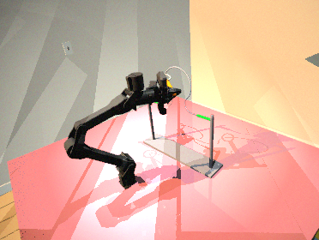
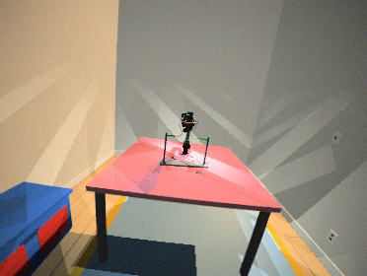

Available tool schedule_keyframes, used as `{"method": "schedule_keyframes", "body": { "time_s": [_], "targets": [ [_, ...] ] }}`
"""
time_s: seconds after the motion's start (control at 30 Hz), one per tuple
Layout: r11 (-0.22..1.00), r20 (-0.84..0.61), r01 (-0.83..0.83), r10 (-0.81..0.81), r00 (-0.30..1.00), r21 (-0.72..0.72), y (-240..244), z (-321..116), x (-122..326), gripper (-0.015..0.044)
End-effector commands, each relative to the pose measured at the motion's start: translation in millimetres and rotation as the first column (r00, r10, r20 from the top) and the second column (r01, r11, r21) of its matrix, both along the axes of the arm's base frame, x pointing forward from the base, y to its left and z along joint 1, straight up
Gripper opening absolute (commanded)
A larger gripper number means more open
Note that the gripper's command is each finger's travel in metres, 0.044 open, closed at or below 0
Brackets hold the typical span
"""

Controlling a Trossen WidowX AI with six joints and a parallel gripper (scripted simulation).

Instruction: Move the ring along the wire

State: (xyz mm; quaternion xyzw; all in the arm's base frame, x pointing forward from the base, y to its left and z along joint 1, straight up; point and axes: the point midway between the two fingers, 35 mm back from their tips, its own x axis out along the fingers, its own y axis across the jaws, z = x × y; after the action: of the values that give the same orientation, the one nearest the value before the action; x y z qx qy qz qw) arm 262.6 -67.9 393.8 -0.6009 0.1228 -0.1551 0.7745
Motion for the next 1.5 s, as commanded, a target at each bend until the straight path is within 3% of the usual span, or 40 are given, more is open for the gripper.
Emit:
{"method": "schedule_keyframes", "body": {
  "time_s": [0.0,0.73,1.47],
  "targets": [
    [0.999,0.008,0.005,-0.005,1.000,-0.045,-1,1,-1,-0.0150],
    [0.948,0.044,0.016,-0.002,0.999,-0.318,-2,11,-1,-0.0150],
    [0.823,0.078,0.036,0.010,0.997,-0.566,0,21,-1,-0.0150]
  ]
}}
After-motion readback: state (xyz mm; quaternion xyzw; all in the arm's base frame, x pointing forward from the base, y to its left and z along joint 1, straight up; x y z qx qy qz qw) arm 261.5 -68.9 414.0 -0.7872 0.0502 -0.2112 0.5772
